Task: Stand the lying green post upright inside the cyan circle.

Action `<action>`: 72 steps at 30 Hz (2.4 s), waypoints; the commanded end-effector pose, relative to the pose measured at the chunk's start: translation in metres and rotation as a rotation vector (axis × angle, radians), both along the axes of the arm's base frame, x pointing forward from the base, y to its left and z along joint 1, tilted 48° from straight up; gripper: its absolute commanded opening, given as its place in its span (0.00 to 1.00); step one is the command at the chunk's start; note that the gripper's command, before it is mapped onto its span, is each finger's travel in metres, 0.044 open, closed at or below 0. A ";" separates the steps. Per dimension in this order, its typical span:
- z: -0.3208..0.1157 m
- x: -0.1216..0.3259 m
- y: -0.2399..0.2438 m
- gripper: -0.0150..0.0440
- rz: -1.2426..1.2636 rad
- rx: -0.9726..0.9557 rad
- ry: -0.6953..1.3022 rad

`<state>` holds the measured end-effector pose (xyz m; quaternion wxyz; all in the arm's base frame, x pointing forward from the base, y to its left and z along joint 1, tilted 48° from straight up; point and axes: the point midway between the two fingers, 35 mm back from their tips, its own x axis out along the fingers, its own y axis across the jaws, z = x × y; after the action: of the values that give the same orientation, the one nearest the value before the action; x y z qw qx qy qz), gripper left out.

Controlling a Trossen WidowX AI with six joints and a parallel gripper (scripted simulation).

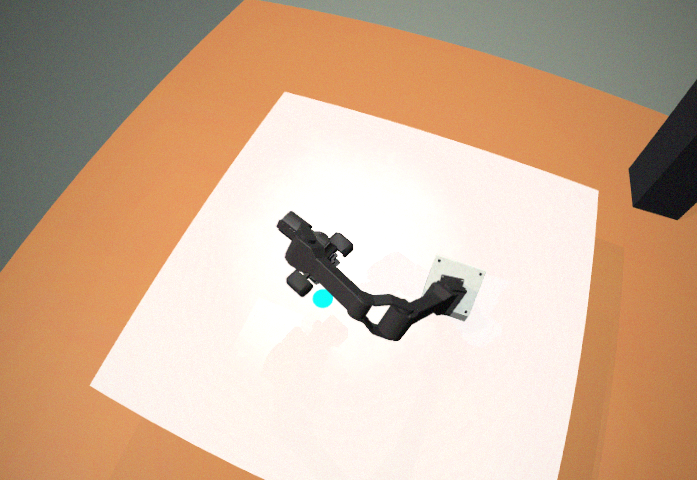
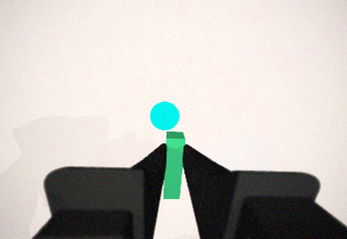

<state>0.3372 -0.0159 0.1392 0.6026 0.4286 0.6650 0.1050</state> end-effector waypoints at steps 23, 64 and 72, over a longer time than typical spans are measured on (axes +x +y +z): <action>-0.018 -0.005 0.008 0.29 0.005 -0.165 -0.019; -0.036 -0.005 0.013 0.29 -0.049 -0.399 -0.104; -0.038 -0.004 0.013 0.29 -0.068 -0.440 -0.126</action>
<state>0.3338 -0.0034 0.1035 0.7203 0.3056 0.6221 -0.0278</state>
